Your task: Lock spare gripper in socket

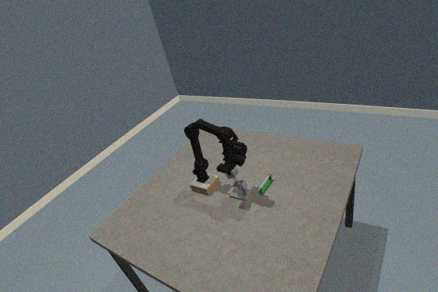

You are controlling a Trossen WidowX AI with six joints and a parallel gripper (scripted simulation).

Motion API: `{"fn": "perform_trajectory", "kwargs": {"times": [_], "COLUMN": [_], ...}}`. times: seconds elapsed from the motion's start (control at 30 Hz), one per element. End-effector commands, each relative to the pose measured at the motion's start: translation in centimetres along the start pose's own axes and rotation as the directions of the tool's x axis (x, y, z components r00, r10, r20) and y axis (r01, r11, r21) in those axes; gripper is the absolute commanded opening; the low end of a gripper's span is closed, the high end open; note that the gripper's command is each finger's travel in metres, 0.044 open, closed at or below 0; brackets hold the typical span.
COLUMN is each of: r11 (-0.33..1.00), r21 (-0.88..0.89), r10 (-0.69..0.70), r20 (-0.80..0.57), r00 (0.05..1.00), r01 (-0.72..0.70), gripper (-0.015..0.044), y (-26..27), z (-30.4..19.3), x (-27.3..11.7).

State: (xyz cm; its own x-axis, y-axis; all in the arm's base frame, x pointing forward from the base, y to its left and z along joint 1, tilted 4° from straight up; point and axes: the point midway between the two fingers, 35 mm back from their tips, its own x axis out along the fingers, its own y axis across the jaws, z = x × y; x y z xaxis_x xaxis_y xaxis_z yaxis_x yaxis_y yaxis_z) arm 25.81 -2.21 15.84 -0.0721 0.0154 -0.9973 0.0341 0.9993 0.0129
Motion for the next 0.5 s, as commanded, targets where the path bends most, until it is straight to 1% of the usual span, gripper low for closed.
{"fn": "perform_trajectory", "kwargs": {"times": [0.0, 0.17, 0.47], "r11": [0.998, 0.997, 0.997], "r21": [-0.046, -0.053, -0.058], "r10": [0.042, 0.048, 0.047], "r20": [-0.006, -0.009, 0.001], "r00": [0.999, 0.999, 0.999], "r01": [-0.042, -0.048, -0.047], "gripper": [0.0, 0.0, 0.0], "y": [0.6, 0.7, 0.8], "z": [-0.7, -0.8, -0.3], "x": [-0.9, -0.9, 0.3]}}
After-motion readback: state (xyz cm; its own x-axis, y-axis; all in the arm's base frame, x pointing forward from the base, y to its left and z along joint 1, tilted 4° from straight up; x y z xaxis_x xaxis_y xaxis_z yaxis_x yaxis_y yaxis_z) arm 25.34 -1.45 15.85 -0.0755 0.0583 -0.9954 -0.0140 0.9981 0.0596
